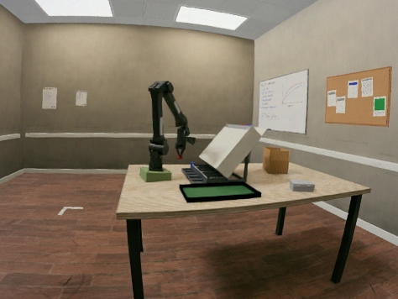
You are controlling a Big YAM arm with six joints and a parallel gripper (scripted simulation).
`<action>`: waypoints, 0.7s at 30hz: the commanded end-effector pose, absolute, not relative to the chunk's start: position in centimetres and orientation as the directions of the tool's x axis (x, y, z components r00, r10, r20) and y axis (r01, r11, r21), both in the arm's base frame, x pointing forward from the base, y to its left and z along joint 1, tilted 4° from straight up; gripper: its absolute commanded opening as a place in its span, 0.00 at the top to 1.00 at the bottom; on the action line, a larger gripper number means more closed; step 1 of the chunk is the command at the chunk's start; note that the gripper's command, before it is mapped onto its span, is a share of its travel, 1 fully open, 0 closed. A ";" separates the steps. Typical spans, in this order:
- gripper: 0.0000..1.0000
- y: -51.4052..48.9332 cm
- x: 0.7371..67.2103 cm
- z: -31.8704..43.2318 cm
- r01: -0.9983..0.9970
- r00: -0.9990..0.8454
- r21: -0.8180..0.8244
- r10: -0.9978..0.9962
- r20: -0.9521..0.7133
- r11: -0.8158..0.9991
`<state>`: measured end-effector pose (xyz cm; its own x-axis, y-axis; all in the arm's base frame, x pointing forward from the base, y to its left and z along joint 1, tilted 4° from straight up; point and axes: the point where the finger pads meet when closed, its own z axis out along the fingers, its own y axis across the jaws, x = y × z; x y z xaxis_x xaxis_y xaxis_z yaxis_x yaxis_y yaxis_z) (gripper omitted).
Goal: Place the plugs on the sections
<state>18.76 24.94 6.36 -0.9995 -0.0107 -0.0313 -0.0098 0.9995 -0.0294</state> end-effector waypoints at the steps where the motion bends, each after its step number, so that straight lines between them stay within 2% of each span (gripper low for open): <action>1: 1.00 26.5 19.4 10.6 -0.008 -0.998 0.001 -0.008 -0.054 1.000; 21: 1.00 26.5 19.4 10.6 -0.008 -0.999 -0.012 -0.009 -0.045 1.000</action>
<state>18.72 24.89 9.11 -0.9996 -0.0109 -0.0245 -0.0100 0.9992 -0.0387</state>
